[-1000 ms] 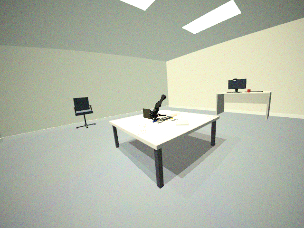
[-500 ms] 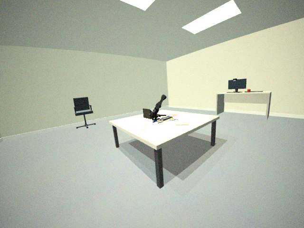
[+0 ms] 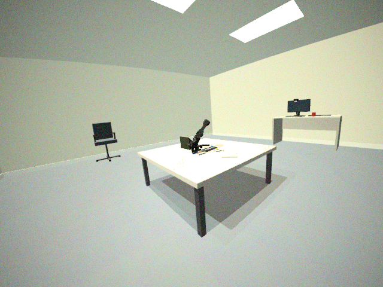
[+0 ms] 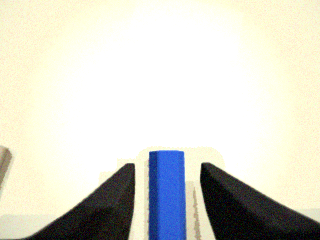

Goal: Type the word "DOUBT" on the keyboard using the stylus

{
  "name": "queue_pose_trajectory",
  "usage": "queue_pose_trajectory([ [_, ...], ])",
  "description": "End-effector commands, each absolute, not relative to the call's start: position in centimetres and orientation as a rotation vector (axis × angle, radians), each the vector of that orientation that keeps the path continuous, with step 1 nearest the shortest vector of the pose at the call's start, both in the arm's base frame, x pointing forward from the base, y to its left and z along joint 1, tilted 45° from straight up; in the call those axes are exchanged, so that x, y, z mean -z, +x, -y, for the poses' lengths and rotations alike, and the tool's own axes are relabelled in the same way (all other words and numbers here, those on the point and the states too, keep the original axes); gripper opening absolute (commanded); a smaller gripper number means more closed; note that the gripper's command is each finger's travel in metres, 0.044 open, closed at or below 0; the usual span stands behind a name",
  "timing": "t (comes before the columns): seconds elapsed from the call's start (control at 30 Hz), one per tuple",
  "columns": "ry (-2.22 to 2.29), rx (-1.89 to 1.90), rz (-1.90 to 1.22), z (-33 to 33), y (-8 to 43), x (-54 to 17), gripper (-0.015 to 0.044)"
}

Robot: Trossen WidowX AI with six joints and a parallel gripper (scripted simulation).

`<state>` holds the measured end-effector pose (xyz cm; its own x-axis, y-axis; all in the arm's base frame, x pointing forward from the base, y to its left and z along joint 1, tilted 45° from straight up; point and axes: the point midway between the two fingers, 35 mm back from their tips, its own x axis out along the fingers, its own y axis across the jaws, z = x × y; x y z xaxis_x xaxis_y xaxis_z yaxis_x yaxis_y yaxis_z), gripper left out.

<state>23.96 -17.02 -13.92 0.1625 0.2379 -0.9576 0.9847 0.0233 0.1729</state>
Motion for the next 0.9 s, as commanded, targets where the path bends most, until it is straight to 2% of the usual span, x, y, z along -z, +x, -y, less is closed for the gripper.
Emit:
queue_pose_trajectory([
  [0.0, 1.428, 0.929, -1.268, 16.7, 24.0, 14.2, 0.015],
  [0.27, 1.428, 0.928, -1.268, 16.4, 24.0, 14.5, 0.015],
  [0.43, 1.422, 0.929, -1.271, 16.6, 24.0, 14.4, 0.0019],
  [0.5, 1.422, 0.929, -1.271, 16.6, 24.0, 14.4, 0.0005],
  [0.87, 1.421, 0.93, -1.27, 20.0, 23.4, 10.9, 0.0],
])
